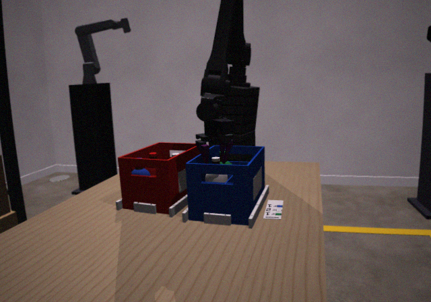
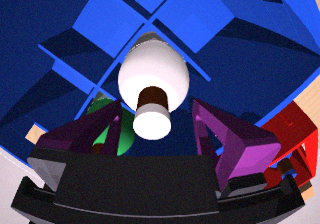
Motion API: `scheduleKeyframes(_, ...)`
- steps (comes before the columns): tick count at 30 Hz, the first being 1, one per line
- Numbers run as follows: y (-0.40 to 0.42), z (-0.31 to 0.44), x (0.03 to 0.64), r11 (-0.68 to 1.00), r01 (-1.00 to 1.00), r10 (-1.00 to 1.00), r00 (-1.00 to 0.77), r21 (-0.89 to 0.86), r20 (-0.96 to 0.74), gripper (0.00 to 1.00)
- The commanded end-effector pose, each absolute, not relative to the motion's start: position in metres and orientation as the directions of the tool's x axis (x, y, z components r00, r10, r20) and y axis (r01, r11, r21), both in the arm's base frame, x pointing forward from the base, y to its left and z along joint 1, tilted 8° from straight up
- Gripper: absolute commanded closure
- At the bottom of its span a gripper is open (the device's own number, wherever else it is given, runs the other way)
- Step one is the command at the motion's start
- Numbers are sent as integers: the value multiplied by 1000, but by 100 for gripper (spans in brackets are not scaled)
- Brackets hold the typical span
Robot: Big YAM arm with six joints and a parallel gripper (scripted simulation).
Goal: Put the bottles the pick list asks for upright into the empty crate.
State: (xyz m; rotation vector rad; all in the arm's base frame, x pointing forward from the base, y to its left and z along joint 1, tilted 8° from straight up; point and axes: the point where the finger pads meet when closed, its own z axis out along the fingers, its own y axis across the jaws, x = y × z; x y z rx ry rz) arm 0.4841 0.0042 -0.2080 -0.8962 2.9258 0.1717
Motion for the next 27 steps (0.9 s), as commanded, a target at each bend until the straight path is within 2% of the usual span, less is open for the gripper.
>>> scheduleKeyframes(1, 8, -194, 503, 824, -564, -552, -820, 51, -149, 39)
scheduleKeyframes(27, 4, -202, 494, 824, -563, -552, -824, 66, -129, 39)
